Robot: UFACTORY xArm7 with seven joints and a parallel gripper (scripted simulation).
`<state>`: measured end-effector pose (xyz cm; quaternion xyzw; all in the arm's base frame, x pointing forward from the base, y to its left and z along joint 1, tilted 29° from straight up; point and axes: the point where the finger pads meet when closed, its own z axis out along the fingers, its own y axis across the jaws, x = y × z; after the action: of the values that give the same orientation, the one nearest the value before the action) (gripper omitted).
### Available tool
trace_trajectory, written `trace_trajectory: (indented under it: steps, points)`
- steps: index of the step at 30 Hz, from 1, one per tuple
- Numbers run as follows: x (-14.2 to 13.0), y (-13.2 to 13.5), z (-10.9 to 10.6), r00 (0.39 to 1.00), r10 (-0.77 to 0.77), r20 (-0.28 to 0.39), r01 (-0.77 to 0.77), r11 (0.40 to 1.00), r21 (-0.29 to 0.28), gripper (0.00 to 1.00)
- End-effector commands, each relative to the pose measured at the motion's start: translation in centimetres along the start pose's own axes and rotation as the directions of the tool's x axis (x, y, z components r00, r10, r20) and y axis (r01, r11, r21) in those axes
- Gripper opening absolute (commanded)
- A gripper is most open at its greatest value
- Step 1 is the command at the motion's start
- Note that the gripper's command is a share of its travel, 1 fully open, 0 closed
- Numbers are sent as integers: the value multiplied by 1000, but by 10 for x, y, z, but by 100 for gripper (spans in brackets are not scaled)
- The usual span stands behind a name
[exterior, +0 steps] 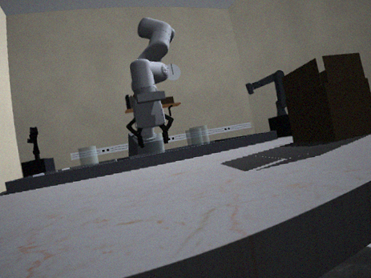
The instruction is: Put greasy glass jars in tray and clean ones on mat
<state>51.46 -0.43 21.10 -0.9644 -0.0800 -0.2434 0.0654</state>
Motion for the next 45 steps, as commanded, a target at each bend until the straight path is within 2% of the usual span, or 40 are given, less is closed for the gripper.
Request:
trace_trajectory:
  steps: [1,2,18,19,45]
  points:
    - [1,1,-1,1000,0,-3,0,1000,-2,90]
    - [1,1,-1,1000,0,-3,0,1000,-2,87]
    - [1,1,-1,1000,0,-3,0,1000,-2,87]
    - [1,1,-1,1000,0,-3,0,1000,-2,84]
    - [1,1,-1,1000,0,-3,0,1000,-2,81]
